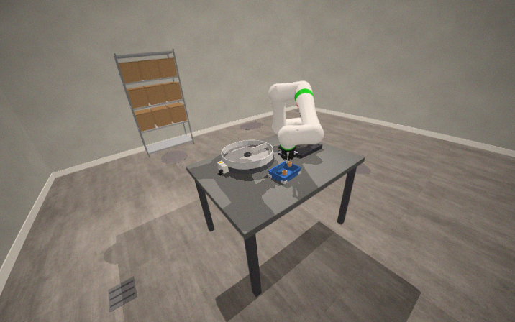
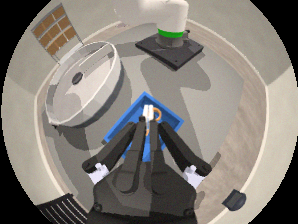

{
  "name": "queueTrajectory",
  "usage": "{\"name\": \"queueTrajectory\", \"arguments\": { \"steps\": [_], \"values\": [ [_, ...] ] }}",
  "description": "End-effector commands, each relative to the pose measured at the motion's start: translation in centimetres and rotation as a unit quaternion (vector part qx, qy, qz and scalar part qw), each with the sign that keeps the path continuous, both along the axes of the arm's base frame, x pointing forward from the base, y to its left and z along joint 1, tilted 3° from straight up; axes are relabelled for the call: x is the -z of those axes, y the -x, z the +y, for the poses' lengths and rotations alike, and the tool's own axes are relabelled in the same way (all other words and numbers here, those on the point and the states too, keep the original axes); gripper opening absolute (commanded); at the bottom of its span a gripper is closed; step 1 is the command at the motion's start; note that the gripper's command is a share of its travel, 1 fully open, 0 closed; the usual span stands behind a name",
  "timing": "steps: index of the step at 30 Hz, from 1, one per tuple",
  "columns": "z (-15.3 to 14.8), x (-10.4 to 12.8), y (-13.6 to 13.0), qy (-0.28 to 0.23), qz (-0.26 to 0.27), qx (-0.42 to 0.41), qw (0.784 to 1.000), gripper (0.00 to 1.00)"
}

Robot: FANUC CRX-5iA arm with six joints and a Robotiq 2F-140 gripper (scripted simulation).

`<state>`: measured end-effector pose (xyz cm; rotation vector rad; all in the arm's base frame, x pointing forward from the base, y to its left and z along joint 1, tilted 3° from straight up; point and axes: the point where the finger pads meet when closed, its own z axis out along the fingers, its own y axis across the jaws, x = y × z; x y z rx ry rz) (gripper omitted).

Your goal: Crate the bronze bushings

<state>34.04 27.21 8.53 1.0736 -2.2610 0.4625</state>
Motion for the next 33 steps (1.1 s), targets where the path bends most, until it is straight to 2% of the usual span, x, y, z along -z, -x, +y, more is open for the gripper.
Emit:
{"name": "queueTrajectory", "arguments": {
  "steps": [1,16,33],
  "values": [
    [0.0,0.0,0.0,0.0,0.0,0.0,1.0,0.0],
    [0.0,0.3,0.0,0.0,0.0,0.0,1.0,0.0],
    [-0.1,2.5,-0.1,0.0,0.0,0.0,1.0,0.0]
  ]
}}
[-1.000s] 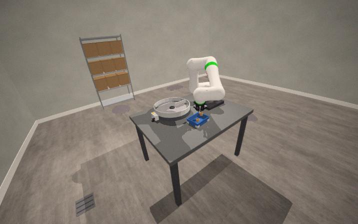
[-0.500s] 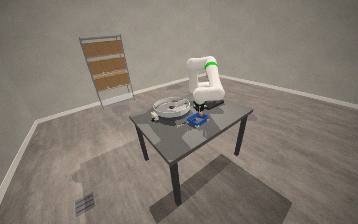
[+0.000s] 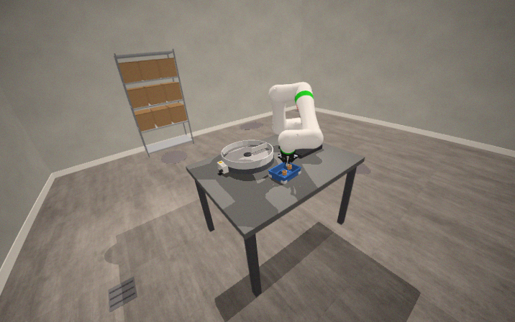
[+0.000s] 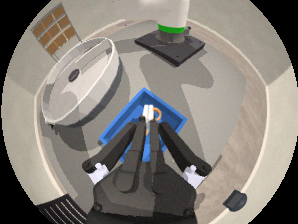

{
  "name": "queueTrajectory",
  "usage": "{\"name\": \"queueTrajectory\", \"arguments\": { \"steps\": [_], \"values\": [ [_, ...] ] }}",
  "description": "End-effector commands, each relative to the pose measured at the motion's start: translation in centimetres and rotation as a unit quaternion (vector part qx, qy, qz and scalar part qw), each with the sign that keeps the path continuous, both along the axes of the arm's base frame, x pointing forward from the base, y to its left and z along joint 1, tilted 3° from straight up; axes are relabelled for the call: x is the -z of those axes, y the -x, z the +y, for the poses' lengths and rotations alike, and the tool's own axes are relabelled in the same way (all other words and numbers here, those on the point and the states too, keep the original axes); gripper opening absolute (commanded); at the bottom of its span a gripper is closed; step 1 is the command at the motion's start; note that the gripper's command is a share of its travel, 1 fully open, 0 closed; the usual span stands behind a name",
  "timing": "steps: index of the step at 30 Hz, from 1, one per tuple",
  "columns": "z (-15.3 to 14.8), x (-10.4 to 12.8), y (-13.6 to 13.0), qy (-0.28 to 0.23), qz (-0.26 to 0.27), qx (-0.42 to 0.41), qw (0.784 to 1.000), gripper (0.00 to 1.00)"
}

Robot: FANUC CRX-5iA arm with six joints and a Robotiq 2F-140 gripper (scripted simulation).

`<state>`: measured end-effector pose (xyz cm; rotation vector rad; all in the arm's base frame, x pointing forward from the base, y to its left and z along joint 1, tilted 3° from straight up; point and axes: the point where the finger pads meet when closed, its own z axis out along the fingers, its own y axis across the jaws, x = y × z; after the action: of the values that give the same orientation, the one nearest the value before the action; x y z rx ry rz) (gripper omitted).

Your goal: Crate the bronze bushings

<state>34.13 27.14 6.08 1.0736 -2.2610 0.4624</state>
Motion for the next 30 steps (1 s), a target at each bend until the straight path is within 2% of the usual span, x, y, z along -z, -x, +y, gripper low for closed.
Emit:
{"name": "queueTrajectory", "arguments": {
  "steps": [1,12,30],
  "values": [
    [0.0,0.2,0.0,0.0,0.0,0.0,1.0,0.0],
    [0.0,1.6,-0.1,0.0,0.0,0.0,1.0,0.0],
    [0.0,1.7,-0.1,0.0,0.0,0.0,1.0,0.0]
  ]
}}
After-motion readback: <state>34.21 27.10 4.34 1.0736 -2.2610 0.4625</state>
